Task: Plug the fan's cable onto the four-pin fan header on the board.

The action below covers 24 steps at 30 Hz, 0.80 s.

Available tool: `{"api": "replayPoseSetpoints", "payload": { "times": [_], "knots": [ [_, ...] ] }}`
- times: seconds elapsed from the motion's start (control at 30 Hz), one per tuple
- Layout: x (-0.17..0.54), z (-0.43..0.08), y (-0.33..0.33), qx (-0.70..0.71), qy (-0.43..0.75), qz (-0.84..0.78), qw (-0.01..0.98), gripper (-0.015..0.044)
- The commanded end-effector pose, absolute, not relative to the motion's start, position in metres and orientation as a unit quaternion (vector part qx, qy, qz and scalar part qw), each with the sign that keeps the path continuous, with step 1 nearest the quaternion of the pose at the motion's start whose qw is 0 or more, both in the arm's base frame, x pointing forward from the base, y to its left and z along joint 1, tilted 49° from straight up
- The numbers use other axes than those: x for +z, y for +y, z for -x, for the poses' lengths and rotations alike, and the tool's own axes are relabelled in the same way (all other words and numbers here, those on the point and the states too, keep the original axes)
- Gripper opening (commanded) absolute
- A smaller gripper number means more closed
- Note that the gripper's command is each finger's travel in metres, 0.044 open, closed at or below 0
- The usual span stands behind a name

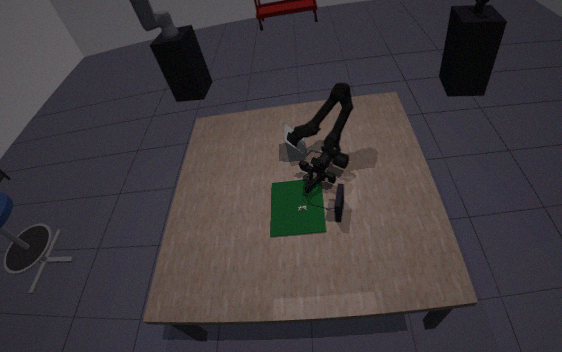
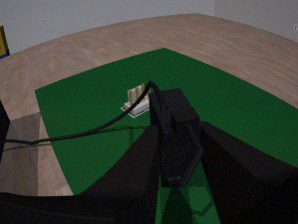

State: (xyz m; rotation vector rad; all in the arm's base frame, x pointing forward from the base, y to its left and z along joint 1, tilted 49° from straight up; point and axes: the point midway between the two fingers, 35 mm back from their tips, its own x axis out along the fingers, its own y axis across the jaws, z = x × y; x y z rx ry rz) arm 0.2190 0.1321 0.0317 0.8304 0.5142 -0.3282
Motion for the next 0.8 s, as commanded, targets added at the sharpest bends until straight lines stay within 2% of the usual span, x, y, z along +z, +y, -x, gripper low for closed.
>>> {"api": "replayPoseSetpoints", "payload": {
  "times": [0.0, 0.77],
  "knots": [
    [0.030, -0.219, 0.135, -0.158, 0.243, -0.399, 0.870, 0.0000],
    [0.019, -0.216, 0.145, -0.158, 0.246, -0.396, 0.870, 0.0000]
  ]
}}
